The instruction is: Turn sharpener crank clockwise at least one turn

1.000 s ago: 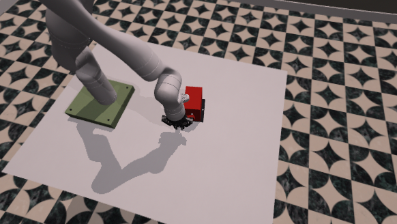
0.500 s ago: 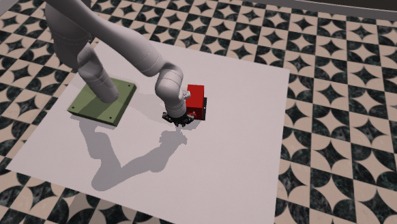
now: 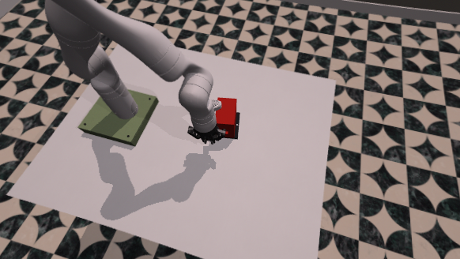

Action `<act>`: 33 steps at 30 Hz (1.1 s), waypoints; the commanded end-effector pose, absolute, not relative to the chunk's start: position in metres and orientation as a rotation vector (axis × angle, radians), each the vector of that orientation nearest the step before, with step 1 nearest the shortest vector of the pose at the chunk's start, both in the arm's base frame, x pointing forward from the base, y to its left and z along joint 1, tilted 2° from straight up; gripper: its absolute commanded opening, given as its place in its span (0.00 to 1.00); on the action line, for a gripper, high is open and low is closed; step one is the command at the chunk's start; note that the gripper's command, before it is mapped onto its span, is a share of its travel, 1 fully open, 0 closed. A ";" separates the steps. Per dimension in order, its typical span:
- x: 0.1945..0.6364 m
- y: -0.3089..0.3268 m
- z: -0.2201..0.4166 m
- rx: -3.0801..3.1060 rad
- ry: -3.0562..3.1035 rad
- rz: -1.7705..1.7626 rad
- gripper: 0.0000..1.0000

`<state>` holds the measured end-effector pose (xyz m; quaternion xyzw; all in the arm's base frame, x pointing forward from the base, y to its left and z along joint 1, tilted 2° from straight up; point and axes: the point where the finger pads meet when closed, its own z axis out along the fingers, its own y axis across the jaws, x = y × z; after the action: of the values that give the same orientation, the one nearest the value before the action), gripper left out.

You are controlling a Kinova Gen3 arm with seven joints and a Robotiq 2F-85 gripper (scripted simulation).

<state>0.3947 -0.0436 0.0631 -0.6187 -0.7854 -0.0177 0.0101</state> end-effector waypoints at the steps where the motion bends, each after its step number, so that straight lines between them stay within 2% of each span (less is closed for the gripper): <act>1: 0.399 -0.043 0.071 -1.935 -2.457 -0.061 0.00; 33: 0.422 -0.038 0.094 -1.935 -2.457 -0.061 0.00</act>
<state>0.4202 -0.0387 0.0934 -0.6185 -0.7855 -0.0182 0.0084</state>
